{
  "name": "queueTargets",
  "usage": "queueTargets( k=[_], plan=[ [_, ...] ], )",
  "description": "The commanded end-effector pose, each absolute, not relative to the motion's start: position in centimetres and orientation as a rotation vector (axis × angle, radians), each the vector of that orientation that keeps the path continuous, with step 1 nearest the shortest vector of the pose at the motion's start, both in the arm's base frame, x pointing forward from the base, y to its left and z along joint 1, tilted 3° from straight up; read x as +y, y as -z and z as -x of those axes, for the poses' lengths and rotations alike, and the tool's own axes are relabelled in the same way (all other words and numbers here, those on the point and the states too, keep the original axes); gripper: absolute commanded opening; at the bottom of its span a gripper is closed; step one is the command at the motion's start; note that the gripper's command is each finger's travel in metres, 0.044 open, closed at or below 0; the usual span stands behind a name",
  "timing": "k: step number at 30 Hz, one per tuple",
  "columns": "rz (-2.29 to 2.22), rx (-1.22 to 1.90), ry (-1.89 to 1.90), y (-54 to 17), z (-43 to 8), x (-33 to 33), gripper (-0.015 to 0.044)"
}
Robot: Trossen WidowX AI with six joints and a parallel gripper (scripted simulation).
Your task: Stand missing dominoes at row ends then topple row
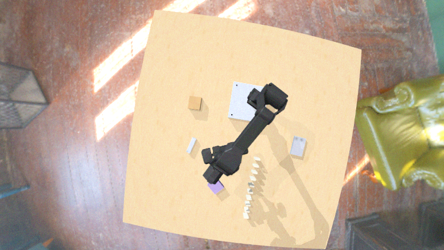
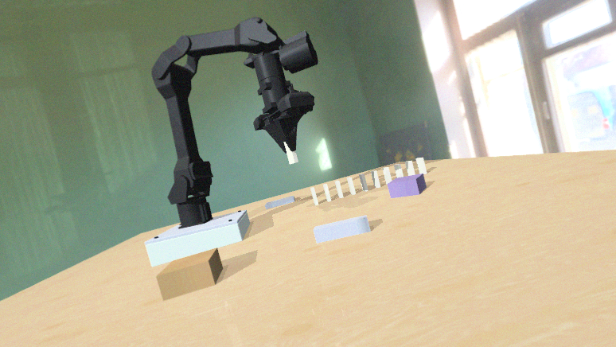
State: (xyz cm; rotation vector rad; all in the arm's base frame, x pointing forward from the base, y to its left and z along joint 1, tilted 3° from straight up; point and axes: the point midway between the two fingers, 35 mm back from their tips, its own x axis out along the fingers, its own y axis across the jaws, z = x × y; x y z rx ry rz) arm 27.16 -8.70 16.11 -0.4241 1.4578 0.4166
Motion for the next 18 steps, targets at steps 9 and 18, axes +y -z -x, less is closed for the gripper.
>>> queueTargets(
  k=[9, 18],
  plan=[
    [0.152, 1.487, -0.187, -16.8, -27.3, 5.7, 0.0107],
    [0.044, 1.493, -0.100, -17.0, -25.5, 10.5, 0.0107]
  ],
)
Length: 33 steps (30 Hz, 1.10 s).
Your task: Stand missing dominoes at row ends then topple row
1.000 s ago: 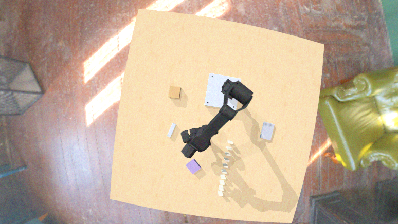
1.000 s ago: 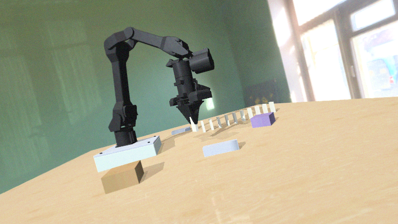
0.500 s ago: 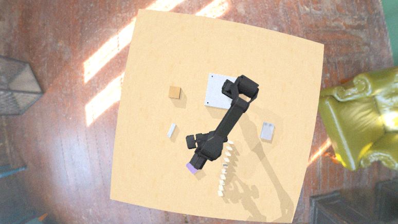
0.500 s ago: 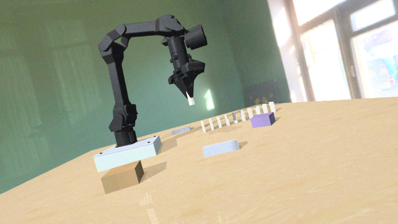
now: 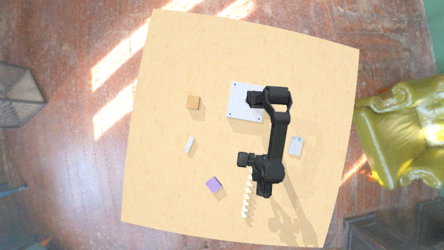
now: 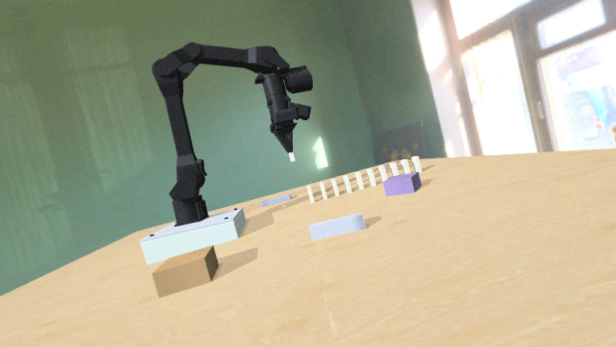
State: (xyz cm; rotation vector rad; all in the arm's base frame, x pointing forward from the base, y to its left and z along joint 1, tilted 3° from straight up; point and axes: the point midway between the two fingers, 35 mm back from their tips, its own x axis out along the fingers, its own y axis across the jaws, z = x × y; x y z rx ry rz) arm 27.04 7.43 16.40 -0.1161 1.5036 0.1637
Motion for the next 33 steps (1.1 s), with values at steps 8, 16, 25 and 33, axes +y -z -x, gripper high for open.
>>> queueTargets(
  k=[8, 16, 25, 33],
  plan=[
    [0.044, 1.493, -0.100, -16.9, -25.6, 10.5, 0.0107],
    [0.044, 1.493, -0.100, -13.3, -26.4, 10.9, 0.0107],
    [0.044, 1.493, -0.100, -8.9, -26.9, 11.1, 0.0107],
    [0.044, 1.493, -0.100, -5.0, -26.7, 11.1, 0.0107]
  ],
)
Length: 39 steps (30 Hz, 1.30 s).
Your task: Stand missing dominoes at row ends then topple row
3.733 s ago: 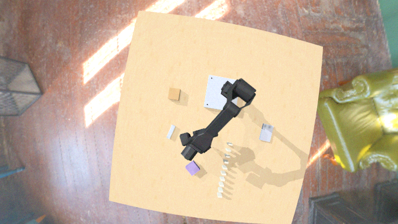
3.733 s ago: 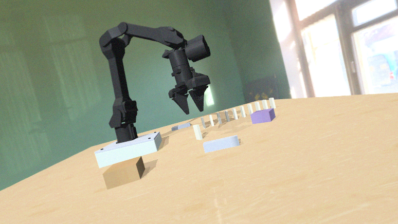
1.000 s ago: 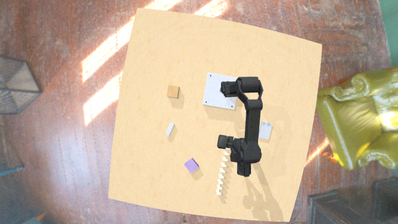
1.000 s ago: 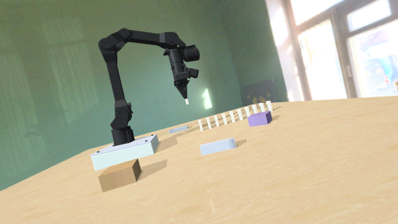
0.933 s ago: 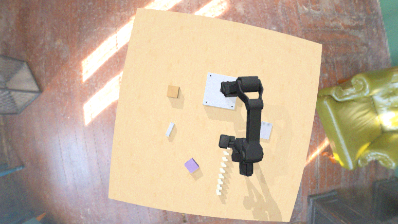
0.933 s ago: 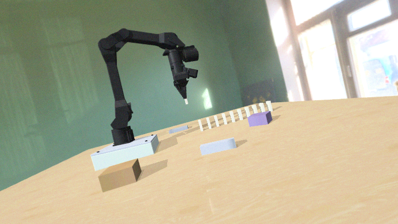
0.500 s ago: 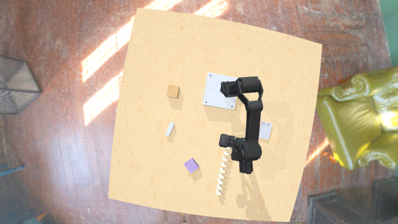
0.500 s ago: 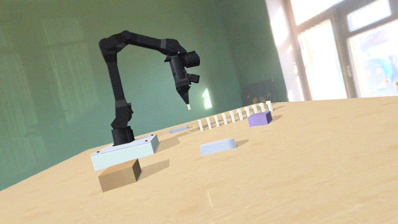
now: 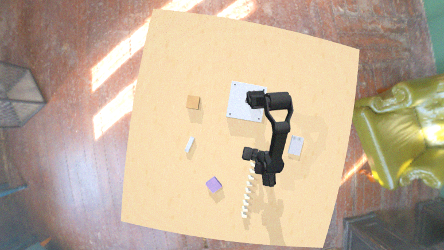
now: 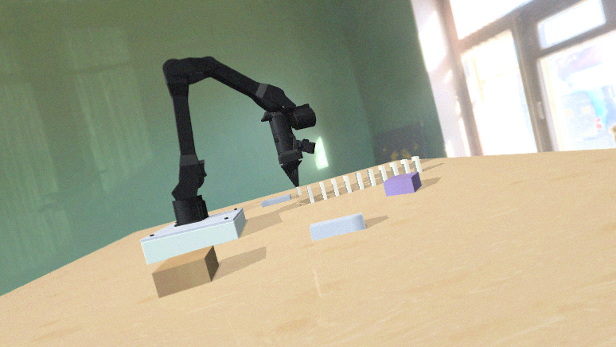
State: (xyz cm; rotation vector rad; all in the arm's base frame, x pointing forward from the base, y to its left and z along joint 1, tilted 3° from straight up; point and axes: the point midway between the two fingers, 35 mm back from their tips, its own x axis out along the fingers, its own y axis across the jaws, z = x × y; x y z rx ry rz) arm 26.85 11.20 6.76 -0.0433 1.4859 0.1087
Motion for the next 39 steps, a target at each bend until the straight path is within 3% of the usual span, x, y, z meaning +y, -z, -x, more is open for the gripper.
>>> queueTargets(
  k=[1, 15, 28, 32, 39],
  plan=[
    [0.044, 1.493, -0.100, -4.6, -26.6, 11.1, 0.0107],
    [0.044, 1.494, -0.100, -3.9, -26.5, 11.0, 0.0107],
    [0.044, 1.494, -0.100, -3.9, -26.5, 11.0, 0.0440],
    [0.044, 1.493, -0.101, -4.9, -26.6, 11.1, 0.0440],
    [0.045, 1.494, -0.106, -15.8, -25.9, 10.7, 0.0440]
  ],
)
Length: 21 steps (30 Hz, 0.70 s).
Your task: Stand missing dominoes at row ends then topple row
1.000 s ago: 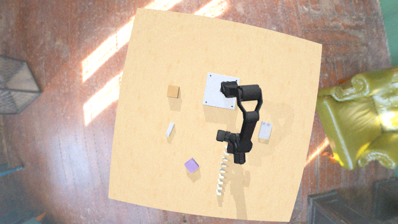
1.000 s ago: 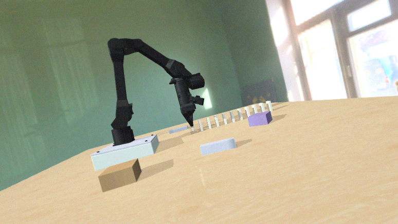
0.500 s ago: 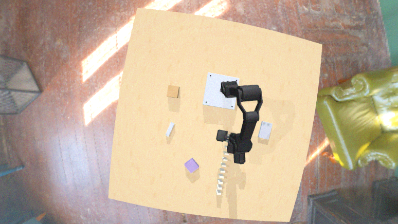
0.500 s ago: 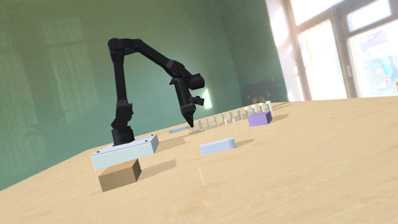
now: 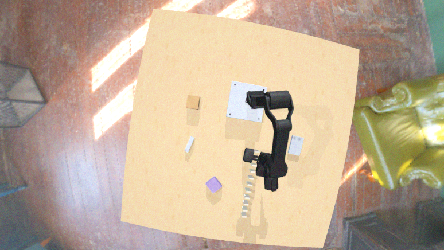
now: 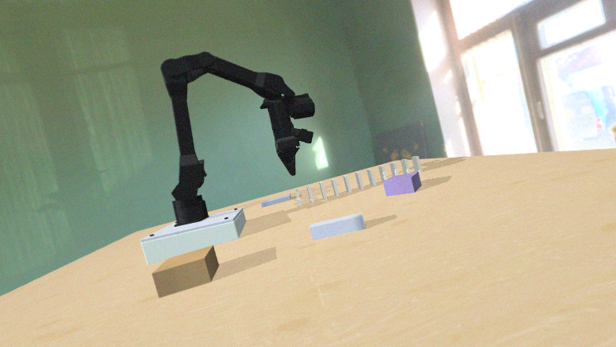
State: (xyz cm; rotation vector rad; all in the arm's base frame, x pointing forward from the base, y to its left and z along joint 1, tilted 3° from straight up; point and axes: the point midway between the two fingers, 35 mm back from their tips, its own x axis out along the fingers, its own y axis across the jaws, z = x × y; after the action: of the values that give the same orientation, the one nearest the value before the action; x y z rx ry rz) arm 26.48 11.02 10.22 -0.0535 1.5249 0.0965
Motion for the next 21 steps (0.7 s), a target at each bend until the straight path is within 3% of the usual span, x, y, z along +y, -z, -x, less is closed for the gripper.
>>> queueTargets(
  k=[1, 7, 21],
  plan=[
    [0.046, 1.494, -0.106, -16.6, -25.6, 10.6, 0.0440],
    [0.046, 1.494, -0.106, -17.0, -25.5, 10.6, 0.0440],
    [1.023, 1.233, -1.003, -11.8, -23.0, 10.6, 0.0072]
  ],
)
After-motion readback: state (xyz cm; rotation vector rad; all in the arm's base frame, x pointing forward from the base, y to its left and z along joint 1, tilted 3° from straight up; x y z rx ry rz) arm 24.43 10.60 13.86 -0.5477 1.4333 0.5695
